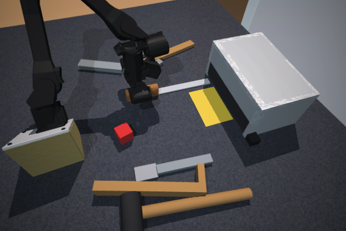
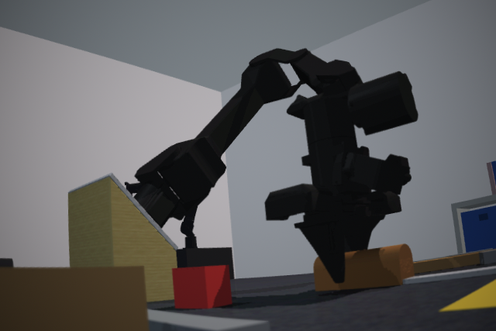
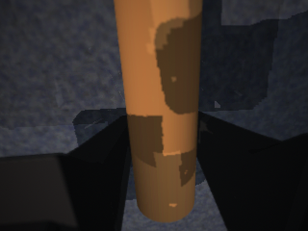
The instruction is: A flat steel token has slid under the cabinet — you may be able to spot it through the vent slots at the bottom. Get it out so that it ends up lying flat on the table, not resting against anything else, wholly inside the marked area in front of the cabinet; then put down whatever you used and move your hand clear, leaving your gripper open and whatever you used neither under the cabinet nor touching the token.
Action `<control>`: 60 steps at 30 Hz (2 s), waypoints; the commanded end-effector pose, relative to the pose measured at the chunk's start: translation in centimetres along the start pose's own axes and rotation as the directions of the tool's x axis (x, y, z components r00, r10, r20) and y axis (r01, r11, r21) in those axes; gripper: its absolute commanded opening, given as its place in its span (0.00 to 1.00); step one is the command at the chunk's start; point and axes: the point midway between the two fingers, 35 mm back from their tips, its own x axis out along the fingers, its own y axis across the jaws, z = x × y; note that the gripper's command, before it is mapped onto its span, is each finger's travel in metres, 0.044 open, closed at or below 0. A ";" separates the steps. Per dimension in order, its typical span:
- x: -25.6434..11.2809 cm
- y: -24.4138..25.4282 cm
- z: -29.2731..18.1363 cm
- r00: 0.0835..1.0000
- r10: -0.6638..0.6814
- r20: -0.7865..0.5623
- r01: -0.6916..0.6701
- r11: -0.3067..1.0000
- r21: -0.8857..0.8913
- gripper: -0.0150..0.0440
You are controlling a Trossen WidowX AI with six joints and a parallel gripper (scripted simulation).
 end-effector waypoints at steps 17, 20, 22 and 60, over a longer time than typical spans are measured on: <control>-0.1 0.0 2.6 1.000 0.001 0.001 -0.001 1.000 0.022 0.25; -0.1 -0.1 2.9 1.000 0.001 0.001 -0.001 1.000 0.023 0.25; -0.1 -0.1 3.2 1.000 0.001 0.001 -0.001 1.000 0.023 0.25; -0.1 -0.2 7.4 1.000 0.000 0.003 -0.001 1.000 0.025 0.25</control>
